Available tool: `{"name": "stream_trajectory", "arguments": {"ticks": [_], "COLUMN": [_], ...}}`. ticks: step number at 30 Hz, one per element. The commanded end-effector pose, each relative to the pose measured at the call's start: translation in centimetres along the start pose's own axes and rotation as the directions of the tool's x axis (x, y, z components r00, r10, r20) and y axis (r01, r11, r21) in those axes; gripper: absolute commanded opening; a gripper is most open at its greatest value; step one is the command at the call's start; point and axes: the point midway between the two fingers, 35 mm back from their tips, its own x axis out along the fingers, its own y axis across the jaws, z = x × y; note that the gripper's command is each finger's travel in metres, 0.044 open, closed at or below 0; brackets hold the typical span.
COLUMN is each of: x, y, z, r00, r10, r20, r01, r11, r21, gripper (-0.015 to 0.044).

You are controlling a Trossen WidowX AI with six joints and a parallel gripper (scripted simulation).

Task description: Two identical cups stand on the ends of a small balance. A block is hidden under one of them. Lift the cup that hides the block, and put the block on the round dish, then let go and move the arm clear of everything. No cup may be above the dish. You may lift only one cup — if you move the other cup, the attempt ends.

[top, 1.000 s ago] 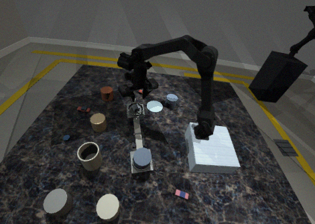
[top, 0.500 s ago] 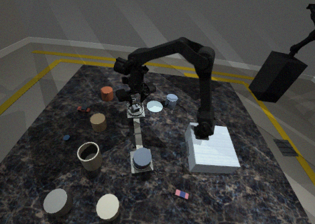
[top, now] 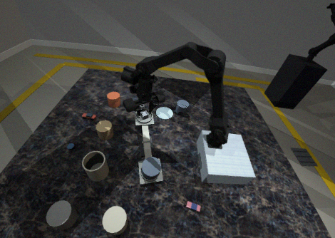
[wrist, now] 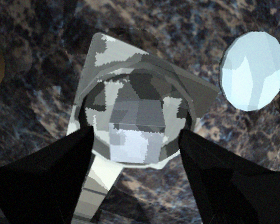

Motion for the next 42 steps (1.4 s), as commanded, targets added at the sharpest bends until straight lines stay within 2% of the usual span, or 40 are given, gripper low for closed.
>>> {"name": "stream_trajectory", "arguments": {"ticks": [1, 6, 10, 18, 22, 35, 42], "x": [0.8, 1.4, 1.4, 1.4, 0.5, -7.7, -7.9], "y": [0.0, 0.0, 0.0, 0.0, 0.1, 0.1, -0.3], "z": [-0.1, -0.1, -0.1, -0.1, 0.0, 0.0, 0.2], "r00": [1.000, 1.000, 1.000, 1.000, 1.000, 1.000, 1.000], "r10": [0.001, 0.001, 0.001, 0.001, 0.001, 0.001, 0.001], "r20": [-0.003, -0.003, -0.003, -0.003, -0.003, -0.003, -0.002], "r01": [-0.001, -0.001, -0.001, -0.001, -0.001, -0.001, -0.001], "r11": [1.000, 1.000, 1.000, 1.000, 1.000, 1.000, 1.000], "r21": [0.003, 0.003, 0.003, 0.003, 0.002, 0.003, 0.003], "gripper": [0.0260, 0.0260, 0.0155, 0.0102, 0.0000, 0.0000, 0.0000]}}
